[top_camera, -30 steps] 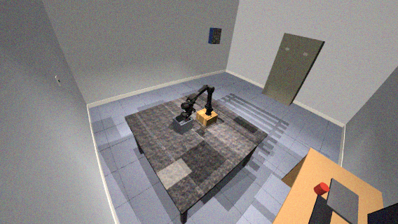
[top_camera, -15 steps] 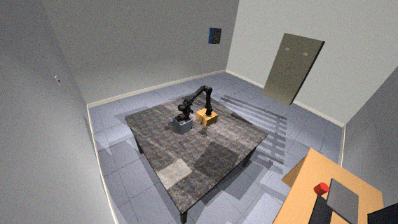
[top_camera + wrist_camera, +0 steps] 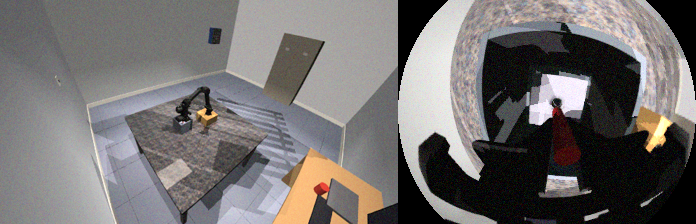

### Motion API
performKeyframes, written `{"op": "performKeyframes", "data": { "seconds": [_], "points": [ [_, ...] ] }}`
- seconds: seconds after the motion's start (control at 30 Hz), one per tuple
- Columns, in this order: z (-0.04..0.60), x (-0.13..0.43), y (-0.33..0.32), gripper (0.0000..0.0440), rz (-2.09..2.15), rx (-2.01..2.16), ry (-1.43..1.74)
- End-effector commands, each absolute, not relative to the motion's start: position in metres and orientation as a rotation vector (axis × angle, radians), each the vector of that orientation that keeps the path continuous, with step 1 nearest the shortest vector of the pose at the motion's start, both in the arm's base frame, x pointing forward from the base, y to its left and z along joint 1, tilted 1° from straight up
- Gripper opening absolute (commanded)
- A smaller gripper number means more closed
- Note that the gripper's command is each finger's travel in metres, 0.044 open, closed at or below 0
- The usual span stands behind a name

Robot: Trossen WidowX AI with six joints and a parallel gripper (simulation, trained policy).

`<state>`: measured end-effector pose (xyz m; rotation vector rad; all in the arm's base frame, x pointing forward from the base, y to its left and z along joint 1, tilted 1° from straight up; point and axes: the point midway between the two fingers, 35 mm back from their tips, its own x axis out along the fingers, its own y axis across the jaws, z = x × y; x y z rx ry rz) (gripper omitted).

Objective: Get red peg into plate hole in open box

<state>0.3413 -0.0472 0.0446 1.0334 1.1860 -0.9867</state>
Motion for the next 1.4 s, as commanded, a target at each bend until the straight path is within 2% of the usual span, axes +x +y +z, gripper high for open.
{"op": "performKeyframes", "data": {
  "seconds": [0.0,0.23,0.47,0.6,0.7,0.8,1.37],
  "points": [
    [0.034,0.342,-0.049,0.0,-0.978,1.02,1.207],
    [0.022,0.346,-0.052,0.0005,-0.972,0.99,1.227],
    [0.01,0.344,-0.052,0.0112,-0.975,0.963,1.271],
    [0.011,0.344,-0.046,0.0119,-0.96,0.995,1.308],
    [0.017,0.348,-0.048,0.0151,-0.944,1.022,1.317],
    [0.021,0.351,-0.051,0.0148,-0.928,1.055,1.334],
    [0.044,0.358,-0.062,0.0192,-0.859,1.188,1.4]
  ]
}}
